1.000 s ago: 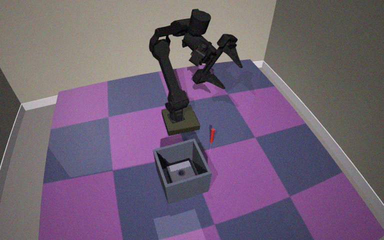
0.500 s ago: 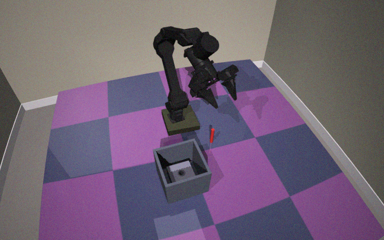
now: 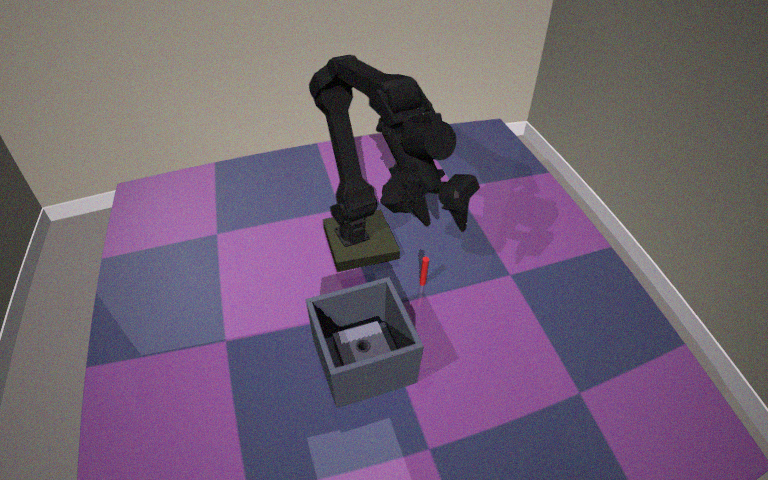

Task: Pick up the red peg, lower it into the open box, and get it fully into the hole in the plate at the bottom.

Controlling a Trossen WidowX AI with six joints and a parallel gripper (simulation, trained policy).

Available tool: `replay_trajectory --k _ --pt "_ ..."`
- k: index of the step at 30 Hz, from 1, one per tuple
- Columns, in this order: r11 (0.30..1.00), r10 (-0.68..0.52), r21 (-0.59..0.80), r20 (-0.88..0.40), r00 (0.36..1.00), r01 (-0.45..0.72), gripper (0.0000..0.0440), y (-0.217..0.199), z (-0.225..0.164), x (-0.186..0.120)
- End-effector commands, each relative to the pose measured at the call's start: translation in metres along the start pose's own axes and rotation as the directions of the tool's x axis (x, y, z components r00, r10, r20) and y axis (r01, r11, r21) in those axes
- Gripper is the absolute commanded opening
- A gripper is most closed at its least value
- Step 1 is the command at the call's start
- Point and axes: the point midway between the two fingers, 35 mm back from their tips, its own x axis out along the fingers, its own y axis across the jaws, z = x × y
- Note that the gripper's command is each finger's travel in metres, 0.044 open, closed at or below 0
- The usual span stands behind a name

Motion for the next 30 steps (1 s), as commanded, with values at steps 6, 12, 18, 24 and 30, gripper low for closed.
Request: replay_trajectory --k 6,12,18,24,30 --pt "0.985 -0.152 0.071 -0.04 0.988 0.154 0.042 -0.015 -0.011 0.025" --pt "0.959 -0.259 0.111 -0.047 0.965 0.262 0.0422 -0.029 -0.019 0.04" --pt "0.925 -0.352 0.137 -0.039 0.935 0.354 0.0425 -0.044 -0.025 0.054" --pt "0.893 -0.426 0.149 -0.021 0.904 0.425 0.0429 -0.058 -0.028 0.066" --pt "0.867 -0.481 0.152 -0.001 0.877 0.475 0.0433 -0.073 -0.029 0.077"
